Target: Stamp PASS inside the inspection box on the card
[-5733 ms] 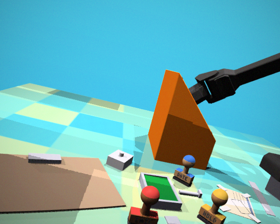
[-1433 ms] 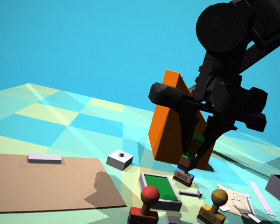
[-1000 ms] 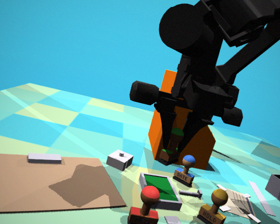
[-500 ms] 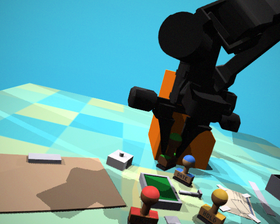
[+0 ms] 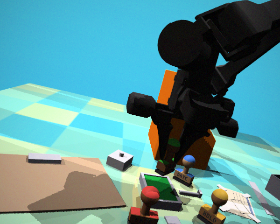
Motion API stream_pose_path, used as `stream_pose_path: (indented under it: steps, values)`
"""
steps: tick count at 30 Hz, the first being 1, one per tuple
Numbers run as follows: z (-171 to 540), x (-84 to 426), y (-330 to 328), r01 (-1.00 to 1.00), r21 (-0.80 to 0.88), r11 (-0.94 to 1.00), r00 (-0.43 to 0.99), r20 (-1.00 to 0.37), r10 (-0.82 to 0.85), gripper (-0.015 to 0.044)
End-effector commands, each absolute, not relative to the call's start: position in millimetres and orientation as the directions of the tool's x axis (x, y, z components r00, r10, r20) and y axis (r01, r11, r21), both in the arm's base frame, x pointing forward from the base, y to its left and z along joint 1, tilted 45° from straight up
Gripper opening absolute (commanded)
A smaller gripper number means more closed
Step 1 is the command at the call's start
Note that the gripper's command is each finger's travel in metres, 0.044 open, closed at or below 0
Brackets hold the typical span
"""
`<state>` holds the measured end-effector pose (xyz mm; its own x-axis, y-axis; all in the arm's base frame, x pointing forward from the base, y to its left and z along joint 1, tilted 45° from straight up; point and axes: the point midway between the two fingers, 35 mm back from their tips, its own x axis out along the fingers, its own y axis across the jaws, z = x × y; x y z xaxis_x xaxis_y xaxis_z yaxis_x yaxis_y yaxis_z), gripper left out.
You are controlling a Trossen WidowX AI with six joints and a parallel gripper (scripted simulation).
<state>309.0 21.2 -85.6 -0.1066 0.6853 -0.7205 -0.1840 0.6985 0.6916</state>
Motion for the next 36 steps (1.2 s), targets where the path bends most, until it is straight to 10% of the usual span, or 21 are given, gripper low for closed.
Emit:
stream_pose_path:
  steps: [1,36]
  values:
    - [-89,308,23,-0.174,0.695,0.697,-0.109,-0.717,0.688,0.0000]
    - [-105,304,40,-0.175,0.697,0.695,-0.110,-0.715,0.690,0.0000]
